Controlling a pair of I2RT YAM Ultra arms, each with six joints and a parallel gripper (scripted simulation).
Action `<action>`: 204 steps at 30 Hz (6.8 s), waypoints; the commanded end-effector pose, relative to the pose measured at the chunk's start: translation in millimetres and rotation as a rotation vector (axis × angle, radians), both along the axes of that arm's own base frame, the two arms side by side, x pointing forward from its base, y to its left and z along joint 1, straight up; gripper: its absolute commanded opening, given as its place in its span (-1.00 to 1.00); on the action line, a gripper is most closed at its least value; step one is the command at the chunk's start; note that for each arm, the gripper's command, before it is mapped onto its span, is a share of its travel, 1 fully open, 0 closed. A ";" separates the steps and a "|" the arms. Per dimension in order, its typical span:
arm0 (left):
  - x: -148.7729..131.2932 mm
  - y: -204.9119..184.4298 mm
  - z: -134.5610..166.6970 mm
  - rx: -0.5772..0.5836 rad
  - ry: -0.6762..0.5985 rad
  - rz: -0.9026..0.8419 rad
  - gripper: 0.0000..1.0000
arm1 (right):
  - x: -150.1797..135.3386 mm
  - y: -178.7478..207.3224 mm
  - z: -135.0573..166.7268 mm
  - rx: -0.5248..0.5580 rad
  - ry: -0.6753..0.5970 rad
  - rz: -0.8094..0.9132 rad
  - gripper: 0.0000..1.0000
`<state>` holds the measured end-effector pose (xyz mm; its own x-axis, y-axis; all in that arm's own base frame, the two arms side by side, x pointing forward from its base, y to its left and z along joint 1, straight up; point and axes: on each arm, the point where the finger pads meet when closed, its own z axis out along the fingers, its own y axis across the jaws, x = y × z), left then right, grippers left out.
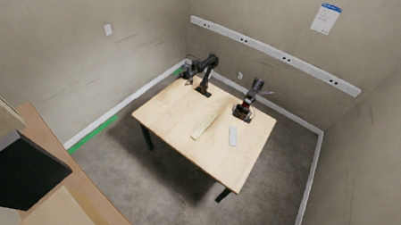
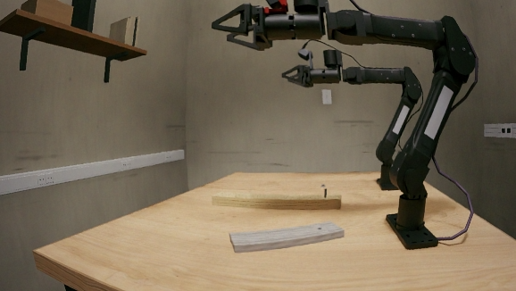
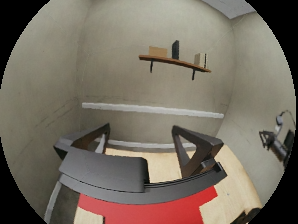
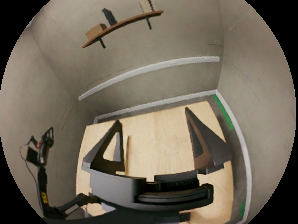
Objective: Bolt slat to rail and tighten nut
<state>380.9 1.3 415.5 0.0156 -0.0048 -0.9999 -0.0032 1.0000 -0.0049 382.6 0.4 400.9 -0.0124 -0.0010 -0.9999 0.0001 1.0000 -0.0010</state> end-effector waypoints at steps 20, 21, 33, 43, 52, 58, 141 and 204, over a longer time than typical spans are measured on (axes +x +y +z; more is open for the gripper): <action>1.5 -12.6 -112.2 -0.106 0.356 -0.022 1.00 | -2.0 0.6 10.9 0.001 -0.025 0.000 1.00; 0.6 -13.1 -117.1 -0.111 0.372 -0.021 1.00 | -2.0 0.6 10.9 0.001 -0.025 0.000 1.00; -13.1 -17.4 -169.9 -0.165 0.558 -0.006 1.00 | -2.0 0.6 10.9 0.001 -0.025 0.000 1.00; -30.8 -20.4 -210.9 -0.206 0.713 0.016 1.00 | -2.0 0.6 10.9 0.001 -0.025 0.000 1.00; -48.5 -22.3 -240.9 -0.236 0.836 0.040 1.00 | -2.0 0.6 10.9 0.001 -0.025 0.000 1.00; -66.3 -23.6 -264.9 -0.259 0.943 0.066 1.00 | -2.0 0.6 10.9 0.001 -0.025 0.000 1.00; -203.7 -21.1 -377.8 -0.335 1.561 0.318 1.00 | -2.0 0.6 10.9 0.001 -0.025 0.000 1.00; -200.7 -18.9 -400.1 -0.336 1.538 0.320 0.45 | -2.0 0.6 10.9 0.001 -0.025 0.000 1.00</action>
